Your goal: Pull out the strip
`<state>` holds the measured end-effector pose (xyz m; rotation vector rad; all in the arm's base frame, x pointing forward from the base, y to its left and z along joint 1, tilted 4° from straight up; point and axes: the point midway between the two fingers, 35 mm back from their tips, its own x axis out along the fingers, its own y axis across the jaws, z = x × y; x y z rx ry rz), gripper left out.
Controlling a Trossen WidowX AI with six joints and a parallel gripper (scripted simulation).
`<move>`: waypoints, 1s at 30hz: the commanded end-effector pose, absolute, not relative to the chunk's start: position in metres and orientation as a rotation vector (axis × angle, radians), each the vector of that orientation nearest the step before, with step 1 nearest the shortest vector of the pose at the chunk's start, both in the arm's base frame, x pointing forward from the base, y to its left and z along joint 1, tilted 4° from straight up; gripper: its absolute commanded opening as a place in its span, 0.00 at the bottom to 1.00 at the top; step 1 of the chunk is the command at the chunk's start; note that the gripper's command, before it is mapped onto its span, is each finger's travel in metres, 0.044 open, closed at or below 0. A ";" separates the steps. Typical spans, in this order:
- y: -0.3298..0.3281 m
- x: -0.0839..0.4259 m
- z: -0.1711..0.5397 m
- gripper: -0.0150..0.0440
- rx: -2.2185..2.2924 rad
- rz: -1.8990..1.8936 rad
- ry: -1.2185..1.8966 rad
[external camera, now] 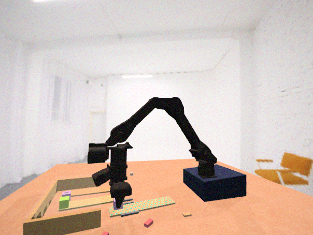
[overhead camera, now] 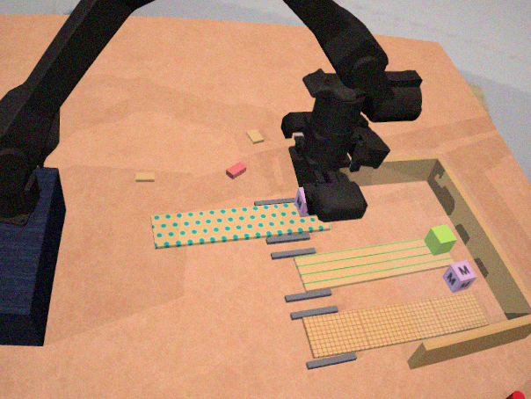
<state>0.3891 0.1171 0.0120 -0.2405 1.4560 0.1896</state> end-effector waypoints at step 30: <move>0.089 0.291 0.033 0.25 -0.237 0.188 1.468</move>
